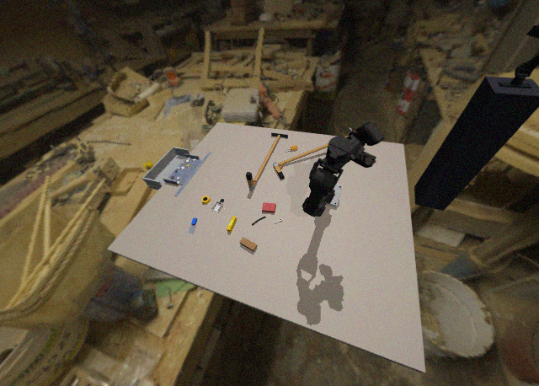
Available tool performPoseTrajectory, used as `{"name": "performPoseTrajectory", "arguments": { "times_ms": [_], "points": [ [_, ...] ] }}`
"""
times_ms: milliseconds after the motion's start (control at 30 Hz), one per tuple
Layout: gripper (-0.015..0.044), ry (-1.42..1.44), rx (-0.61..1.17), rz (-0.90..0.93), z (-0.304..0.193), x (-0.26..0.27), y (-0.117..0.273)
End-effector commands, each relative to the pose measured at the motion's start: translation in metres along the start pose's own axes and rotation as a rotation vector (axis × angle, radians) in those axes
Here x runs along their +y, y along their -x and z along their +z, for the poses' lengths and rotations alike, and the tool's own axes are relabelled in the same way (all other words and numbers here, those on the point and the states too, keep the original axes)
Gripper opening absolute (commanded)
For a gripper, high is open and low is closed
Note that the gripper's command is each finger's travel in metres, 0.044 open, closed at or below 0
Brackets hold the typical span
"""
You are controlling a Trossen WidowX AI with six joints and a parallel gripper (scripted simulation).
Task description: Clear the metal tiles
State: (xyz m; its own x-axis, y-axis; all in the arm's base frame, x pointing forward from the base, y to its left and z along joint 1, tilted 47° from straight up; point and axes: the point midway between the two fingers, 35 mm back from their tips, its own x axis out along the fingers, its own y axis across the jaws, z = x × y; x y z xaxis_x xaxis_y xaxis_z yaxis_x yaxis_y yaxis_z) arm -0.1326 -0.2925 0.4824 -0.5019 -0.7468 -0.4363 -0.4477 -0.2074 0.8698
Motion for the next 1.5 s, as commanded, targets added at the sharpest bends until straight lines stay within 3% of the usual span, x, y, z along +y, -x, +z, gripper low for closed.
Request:
{"name": "performPoseTrajectory", "arguments": {
  "times_ms": [0, 1467],
  "points": [
    [0.0, 0.07, 0.035, -0.045, -0.014, -0.011, -0.013],
    [0.0, 0.667, 0.42, -0.305, -0.135, -0.115, -0.067]
  ]
}}
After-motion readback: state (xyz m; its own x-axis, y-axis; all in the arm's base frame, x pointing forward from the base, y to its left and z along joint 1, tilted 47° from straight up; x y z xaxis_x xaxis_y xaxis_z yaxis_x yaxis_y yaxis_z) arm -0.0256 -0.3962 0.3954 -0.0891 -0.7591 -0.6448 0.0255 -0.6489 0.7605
